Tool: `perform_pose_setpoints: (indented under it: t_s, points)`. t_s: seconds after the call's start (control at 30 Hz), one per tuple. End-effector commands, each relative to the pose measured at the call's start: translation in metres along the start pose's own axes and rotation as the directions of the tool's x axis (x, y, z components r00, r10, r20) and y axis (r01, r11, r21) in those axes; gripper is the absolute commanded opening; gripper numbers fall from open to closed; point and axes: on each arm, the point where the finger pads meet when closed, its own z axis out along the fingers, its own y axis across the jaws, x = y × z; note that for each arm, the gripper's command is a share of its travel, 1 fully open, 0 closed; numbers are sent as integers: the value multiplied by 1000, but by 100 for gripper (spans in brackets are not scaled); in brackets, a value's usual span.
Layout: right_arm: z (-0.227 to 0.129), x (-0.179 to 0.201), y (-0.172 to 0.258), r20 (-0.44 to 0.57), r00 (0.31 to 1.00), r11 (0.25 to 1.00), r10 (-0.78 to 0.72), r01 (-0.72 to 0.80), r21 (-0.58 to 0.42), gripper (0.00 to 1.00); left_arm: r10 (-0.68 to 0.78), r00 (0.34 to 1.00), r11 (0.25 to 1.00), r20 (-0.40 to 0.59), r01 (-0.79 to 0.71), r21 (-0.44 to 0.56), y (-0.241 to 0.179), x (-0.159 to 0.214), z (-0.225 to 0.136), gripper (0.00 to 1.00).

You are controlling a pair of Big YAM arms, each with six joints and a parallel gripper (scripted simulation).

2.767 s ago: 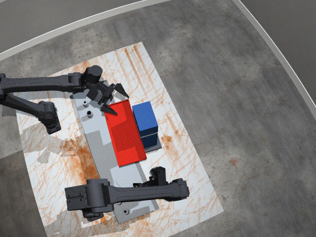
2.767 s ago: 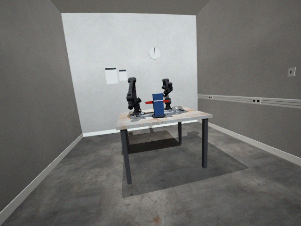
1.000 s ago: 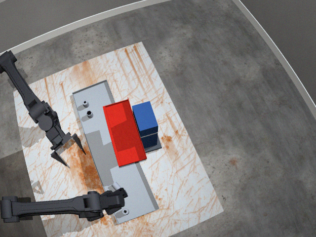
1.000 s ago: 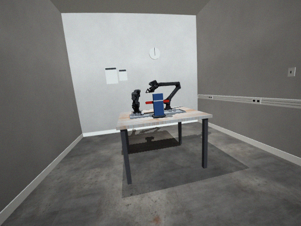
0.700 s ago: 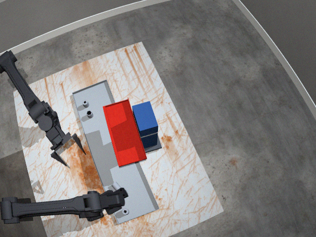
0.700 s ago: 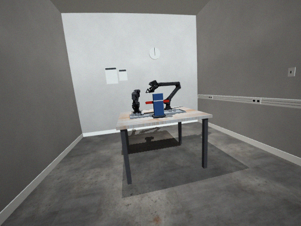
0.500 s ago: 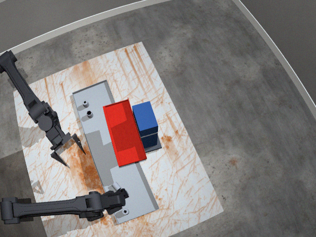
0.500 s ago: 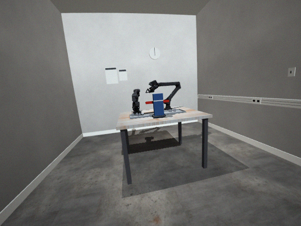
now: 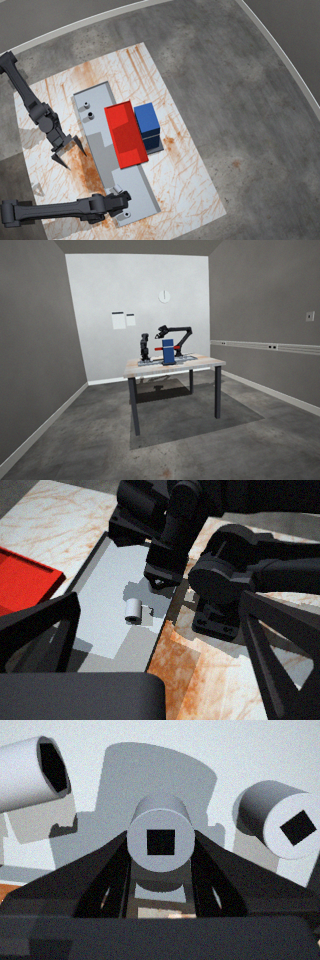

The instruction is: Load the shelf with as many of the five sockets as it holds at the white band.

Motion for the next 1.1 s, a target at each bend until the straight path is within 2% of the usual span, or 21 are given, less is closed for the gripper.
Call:
perform_pose_setpoints:
  t_s: [0.0, 0.27, 0.67, 0.73, 0.87, 1.07]
  points:
    - [-6, -11, -3, 35, 999, 1000, 5, -6, 11, 27, -12, 999, 1000, 32, 12, -5, 1, -17, -5, 100]
    - [-39, -25, -4, 58, 998, 1000, 3, -4, 17, 26, -12, 999, 1000, 32, 12, -5, 1, -17, -5, 100]
    - [-157, -48, -2, 53, 999, 1000, 4, -5, 14, 26, -12, 999, 1000, 32, 12, -5, 1, -17, -5, 100]
    - [-157, -48, -2, 53, 999, 1000, 4, -5, 14, 26, -12, 999, 1000, 32, 12, -5, 1, -17, -5, 100]
    - [-211, -61, -2, 44, 999, 1000, 5, -6, 12, 26, -12, 999, 1000, 32, 12, -5, 1, -17, -5, 100]
    - [-263, -71, -1, 57, 998, 1000, 10, -11, 17, 26, -12, 999, 1000, 32, 12, -5, 1, -17, -5, 100]
